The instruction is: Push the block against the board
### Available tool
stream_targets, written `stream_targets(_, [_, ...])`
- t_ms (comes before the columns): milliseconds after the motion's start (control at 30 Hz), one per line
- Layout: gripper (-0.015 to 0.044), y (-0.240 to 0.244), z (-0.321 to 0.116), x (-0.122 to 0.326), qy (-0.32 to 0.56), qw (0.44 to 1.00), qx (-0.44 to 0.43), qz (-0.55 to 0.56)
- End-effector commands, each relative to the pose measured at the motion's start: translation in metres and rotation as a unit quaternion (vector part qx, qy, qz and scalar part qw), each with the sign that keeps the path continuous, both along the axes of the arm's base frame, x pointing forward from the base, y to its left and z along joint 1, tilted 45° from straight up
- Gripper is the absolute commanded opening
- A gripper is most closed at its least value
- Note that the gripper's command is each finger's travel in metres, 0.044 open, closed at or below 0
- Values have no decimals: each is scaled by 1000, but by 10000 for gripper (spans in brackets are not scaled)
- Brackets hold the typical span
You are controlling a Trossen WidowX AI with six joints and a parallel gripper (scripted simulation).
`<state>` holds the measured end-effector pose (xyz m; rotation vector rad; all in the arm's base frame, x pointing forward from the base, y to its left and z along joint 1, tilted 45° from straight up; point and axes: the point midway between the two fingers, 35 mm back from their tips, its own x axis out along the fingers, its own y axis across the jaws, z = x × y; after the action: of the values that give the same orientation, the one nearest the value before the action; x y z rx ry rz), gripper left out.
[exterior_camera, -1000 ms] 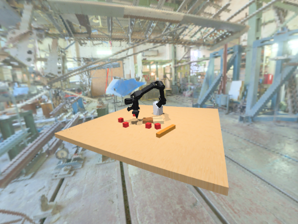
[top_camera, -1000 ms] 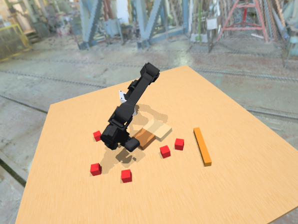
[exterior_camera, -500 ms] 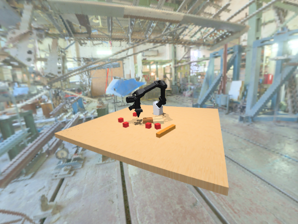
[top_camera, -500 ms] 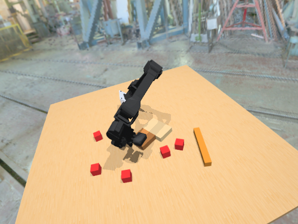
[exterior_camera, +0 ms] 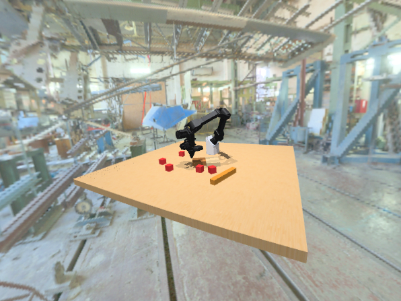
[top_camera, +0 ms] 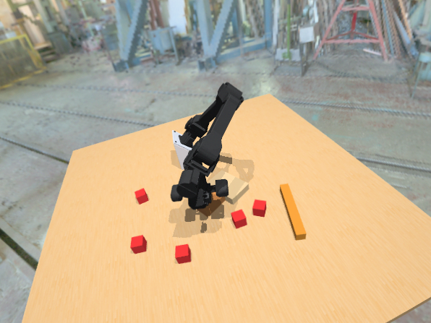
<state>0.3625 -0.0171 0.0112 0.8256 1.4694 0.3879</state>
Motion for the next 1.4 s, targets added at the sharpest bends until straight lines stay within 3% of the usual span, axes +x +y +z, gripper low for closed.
stream_targets(0, [0,11,12,-1,-46,998,-4,47])
stream_targets(467, [0,45,44,-7,-201,957,-23,208])
stream_targets(633, [0,47,43,-7,-203,956,-23,210])
stream_targets(800, [0,84,6,-2,-204,956,-22,210])
stream_targets(1367, [0,81,1,-17,-203,956,-22,210])
